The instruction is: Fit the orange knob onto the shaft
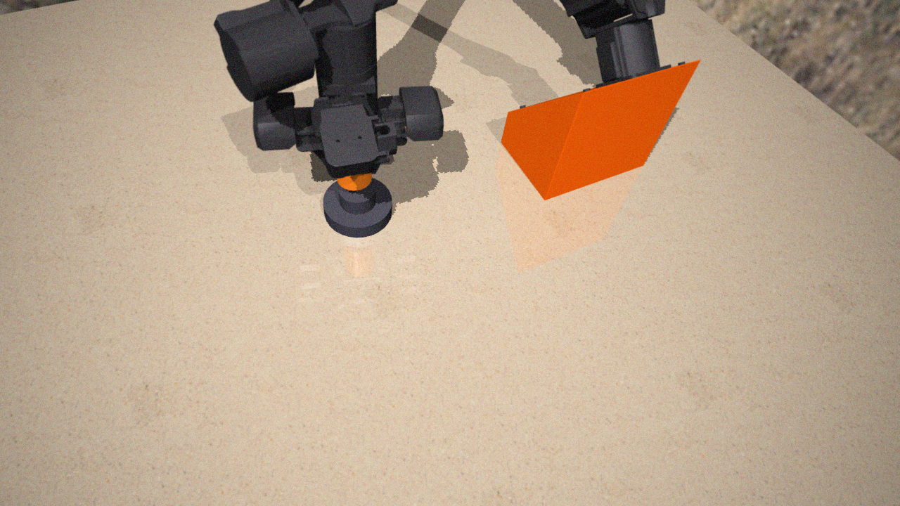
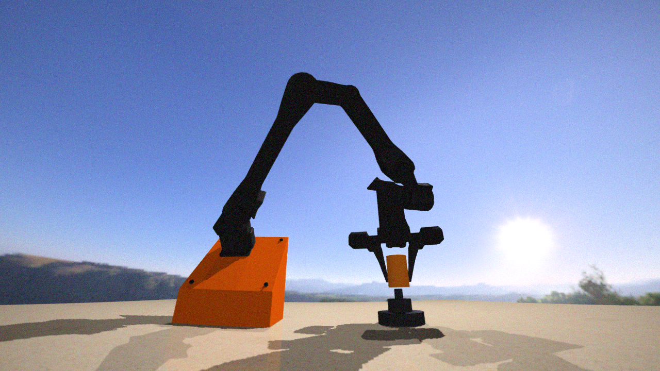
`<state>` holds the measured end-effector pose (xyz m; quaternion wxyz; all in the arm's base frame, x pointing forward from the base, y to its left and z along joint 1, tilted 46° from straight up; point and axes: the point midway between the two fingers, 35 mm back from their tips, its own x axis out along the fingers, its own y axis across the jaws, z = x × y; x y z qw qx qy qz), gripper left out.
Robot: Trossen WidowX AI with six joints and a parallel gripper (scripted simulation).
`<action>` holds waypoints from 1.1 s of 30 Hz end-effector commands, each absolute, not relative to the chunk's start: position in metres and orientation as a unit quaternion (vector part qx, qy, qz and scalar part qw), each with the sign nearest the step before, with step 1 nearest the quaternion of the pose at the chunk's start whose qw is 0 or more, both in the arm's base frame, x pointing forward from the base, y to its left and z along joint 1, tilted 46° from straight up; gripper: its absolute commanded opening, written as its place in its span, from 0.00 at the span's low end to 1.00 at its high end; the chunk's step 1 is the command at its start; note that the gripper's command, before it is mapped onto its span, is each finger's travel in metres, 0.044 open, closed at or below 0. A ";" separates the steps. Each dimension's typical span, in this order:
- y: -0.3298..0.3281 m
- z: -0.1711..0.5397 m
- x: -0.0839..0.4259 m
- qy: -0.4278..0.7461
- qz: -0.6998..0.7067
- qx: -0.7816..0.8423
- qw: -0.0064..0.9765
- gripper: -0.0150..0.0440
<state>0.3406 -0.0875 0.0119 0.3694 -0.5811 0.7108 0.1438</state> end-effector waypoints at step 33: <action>-0.086 0.013 0.338 0.705 0.162 -0.593 0.355 0.25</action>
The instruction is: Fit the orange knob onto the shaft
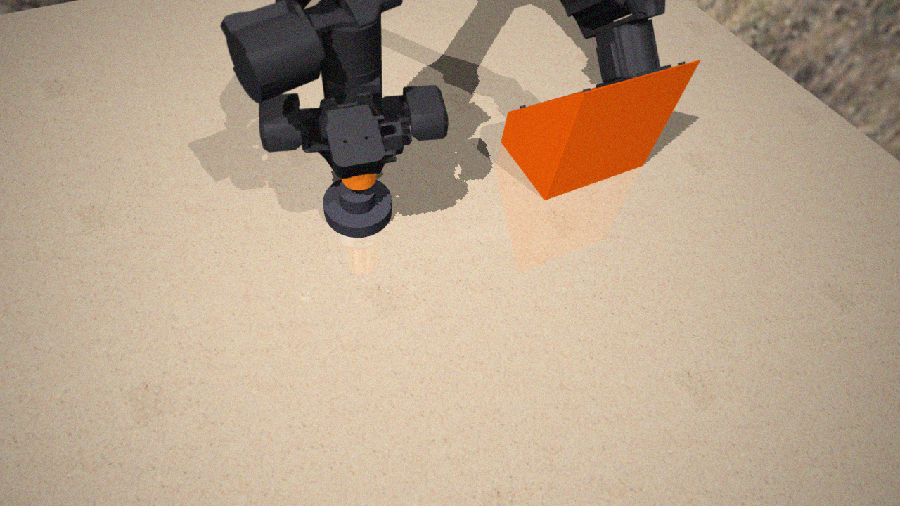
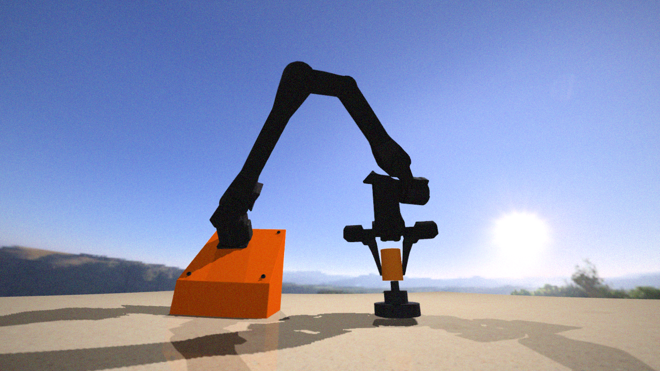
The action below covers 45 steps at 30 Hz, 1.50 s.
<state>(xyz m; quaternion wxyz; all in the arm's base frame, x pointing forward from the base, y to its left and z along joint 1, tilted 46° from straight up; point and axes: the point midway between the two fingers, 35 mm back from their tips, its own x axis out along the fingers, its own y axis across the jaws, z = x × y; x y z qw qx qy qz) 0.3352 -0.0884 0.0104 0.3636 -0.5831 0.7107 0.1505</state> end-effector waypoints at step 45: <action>-0.086 0.014 0.339 0.663 0.287 -0.647 0.241 0.25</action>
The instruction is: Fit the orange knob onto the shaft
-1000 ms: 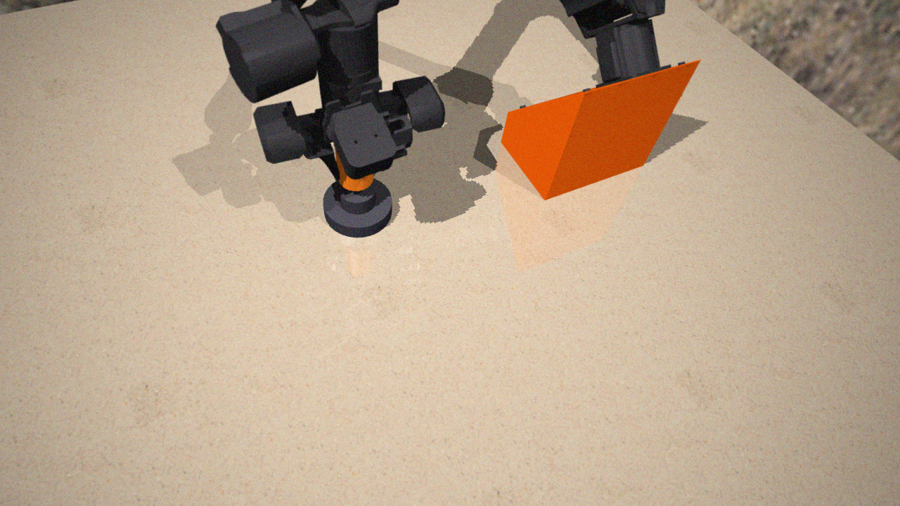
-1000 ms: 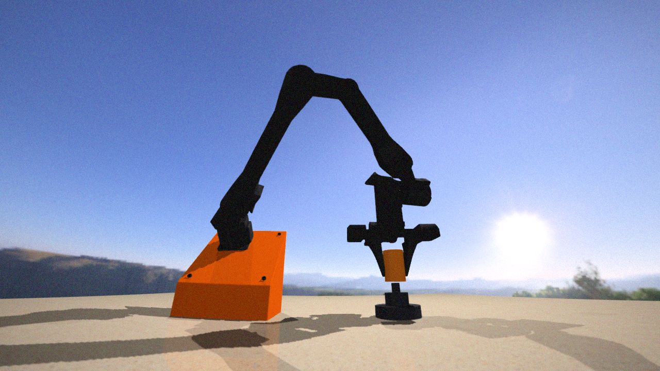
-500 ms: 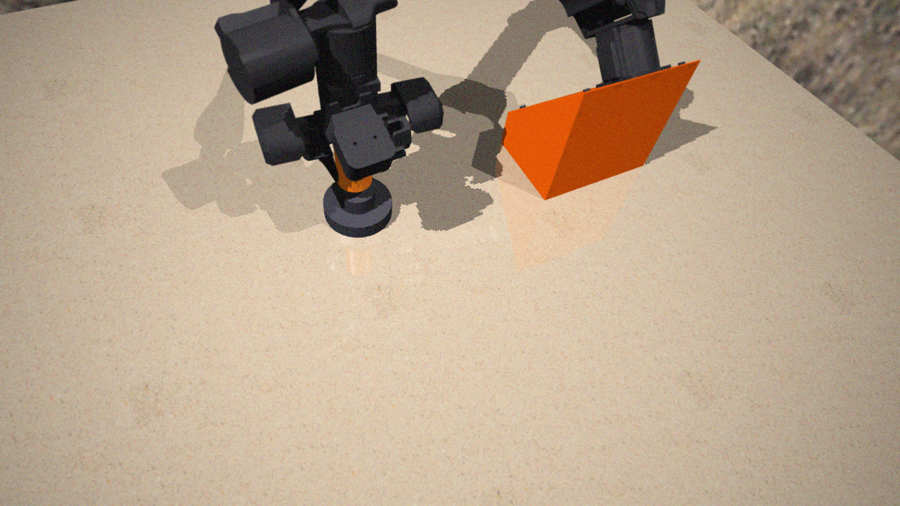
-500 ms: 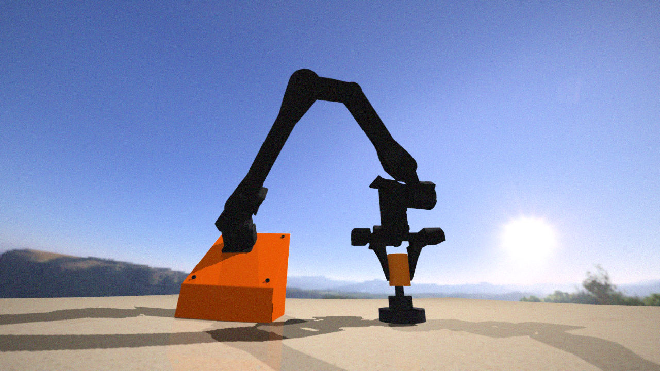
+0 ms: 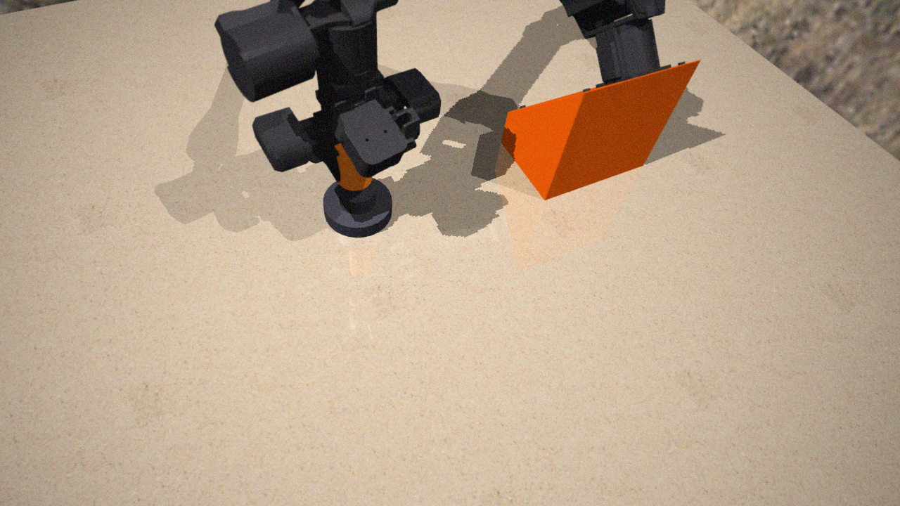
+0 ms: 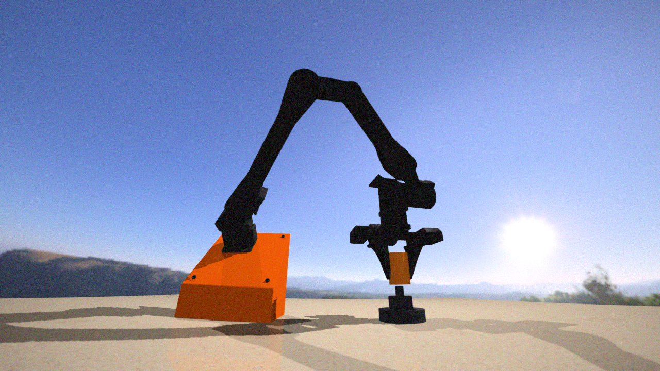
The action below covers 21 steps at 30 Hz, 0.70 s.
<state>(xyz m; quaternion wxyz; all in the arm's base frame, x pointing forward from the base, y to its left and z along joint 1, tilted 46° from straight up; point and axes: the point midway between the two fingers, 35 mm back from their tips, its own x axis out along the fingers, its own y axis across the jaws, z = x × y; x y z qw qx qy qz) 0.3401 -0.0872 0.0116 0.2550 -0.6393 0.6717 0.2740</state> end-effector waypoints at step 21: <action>-0.089 0.009 0.336 0.664 0.287 -0.647 0.241 0.25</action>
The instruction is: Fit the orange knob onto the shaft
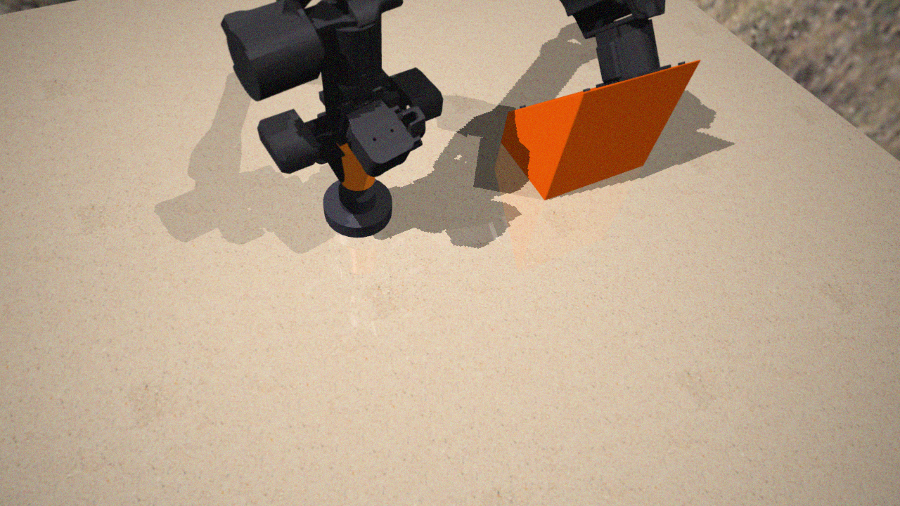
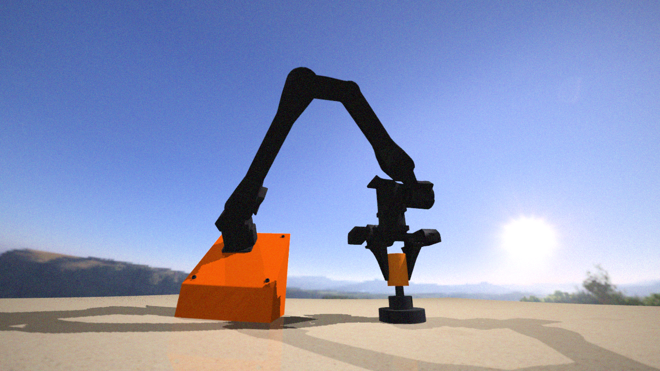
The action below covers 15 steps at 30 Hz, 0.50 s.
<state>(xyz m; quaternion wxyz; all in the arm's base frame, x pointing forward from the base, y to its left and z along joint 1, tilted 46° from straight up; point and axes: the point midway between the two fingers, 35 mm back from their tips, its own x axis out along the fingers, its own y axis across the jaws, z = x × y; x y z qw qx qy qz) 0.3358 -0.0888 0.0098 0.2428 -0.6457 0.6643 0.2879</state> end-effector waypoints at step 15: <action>-0.085 0.013 0.339 0.637 0.342 -0.665 0.186 0.25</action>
